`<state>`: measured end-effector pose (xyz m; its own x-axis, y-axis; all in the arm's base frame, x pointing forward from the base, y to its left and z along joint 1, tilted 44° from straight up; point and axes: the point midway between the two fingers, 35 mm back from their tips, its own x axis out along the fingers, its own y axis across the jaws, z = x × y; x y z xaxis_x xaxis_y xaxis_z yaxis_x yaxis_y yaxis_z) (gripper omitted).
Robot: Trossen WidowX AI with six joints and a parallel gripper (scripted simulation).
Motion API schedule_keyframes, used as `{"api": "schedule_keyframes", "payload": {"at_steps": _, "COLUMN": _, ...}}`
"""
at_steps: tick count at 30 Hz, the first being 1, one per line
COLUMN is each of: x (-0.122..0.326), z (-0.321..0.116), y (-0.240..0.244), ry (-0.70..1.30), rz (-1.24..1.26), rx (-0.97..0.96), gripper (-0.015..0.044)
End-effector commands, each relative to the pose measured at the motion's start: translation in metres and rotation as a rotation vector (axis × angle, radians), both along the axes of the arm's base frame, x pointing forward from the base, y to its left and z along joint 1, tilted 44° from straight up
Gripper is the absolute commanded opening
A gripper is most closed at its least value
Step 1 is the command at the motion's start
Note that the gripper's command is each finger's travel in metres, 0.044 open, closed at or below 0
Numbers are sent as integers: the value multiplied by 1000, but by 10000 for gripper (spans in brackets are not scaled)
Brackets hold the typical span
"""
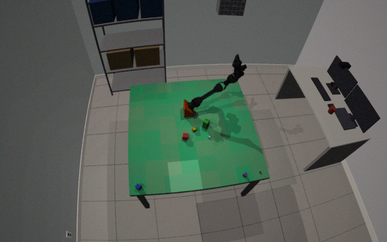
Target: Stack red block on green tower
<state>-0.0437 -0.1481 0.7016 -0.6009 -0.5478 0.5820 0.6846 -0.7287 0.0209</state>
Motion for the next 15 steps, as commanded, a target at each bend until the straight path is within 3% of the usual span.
{"api": "schedule_keyframes", "payload": {"at_steps": 1, "x": 1, "z": 0, "y": -1, "ry": 10, "rz": 1, "rx": 0, "gripper": 426}}
{"api": "schedule_keyframes", "payload": {"at_steps": 3, "x": 12, "z": 2, "y": -5, "ry": 87, "rz": 13, "rx": -4, "gripper": 440}}
{"api": "schedule_keyframes", "payload": {"at_steps": 9, "x": 92, "z": -15, "y": -80, "ry": 339, "rz": 142, "rx": 131, "gripper": 440}}
{"api": "schedule_keyframes", "payload": {"at_steps": 15, "x": 167, "z": -56, "y": -144, "ry": 541, "rz": 300, "rx": 279, "gripper": 440}}
